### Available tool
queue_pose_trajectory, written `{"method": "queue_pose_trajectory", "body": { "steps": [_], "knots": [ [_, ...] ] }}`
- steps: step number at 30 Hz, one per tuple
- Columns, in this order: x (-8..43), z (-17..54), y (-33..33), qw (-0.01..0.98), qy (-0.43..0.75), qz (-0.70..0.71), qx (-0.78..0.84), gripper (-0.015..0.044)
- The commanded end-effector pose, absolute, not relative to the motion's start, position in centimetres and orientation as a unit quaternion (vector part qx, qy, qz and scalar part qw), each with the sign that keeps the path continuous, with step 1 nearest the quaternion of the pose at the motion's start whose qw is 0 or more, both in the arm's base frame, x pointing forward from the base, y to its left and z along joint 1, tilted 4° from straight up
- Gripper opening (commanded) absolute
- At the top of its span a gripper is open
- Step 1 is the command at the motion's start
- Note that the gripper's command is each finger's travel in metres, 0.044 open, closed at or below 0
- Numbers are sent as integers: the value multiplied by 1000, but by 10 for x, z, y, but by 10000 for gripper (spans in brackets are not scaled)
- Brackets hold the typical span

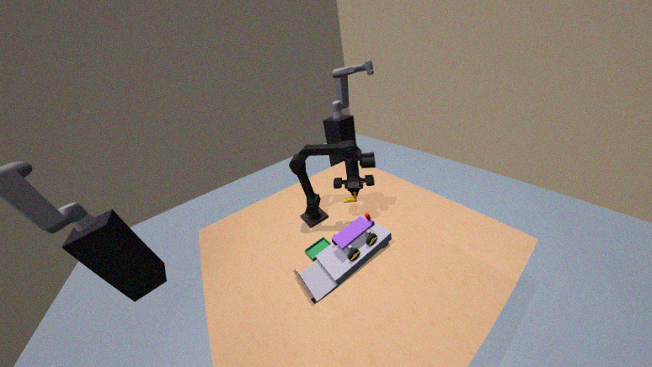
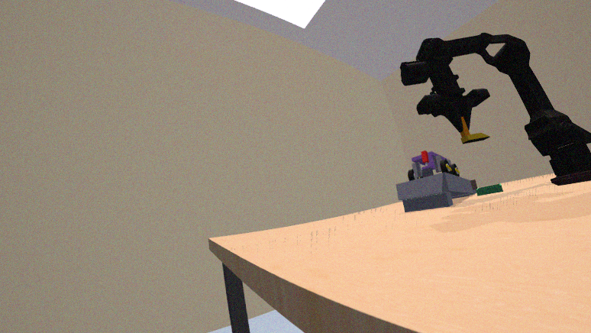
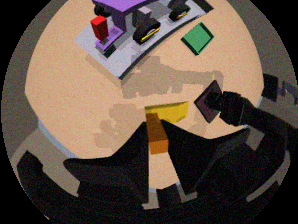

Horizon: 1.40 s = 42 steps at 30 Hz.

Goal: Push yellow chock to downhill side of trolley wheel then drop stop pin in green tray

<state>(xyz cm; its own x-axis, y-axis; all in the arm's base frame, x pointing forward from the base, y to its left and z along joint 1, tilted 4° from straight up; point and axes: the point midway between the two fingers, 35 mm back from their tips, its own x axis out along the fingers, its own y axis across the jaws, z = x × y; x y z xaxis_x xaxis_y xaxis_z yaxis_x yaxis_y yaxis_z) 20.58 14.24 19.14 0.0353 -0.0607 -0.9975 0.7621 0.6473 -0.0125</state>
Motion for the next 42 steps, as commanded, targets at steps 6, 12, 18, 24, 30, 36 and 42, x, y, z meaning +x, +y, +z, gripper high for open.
{"method": "queue_pose_trajectory", "body": {
  "steps": [6,12,18,24,30,36,42],
  "knots": [
    [205,191,143,607,565,-405,385,0],
    [205,191,143,566,521,-460,444,0],
    [205,191,143,518,472,-510,499,0],
    [205,191,143,497,450,-529,520,0],
    [205,191,140,496,448,-530,522,0],
    [207,191,116,483,434,-542,534,0],
    [208,191,93,481,431,-544,536,0]
  ]
}}
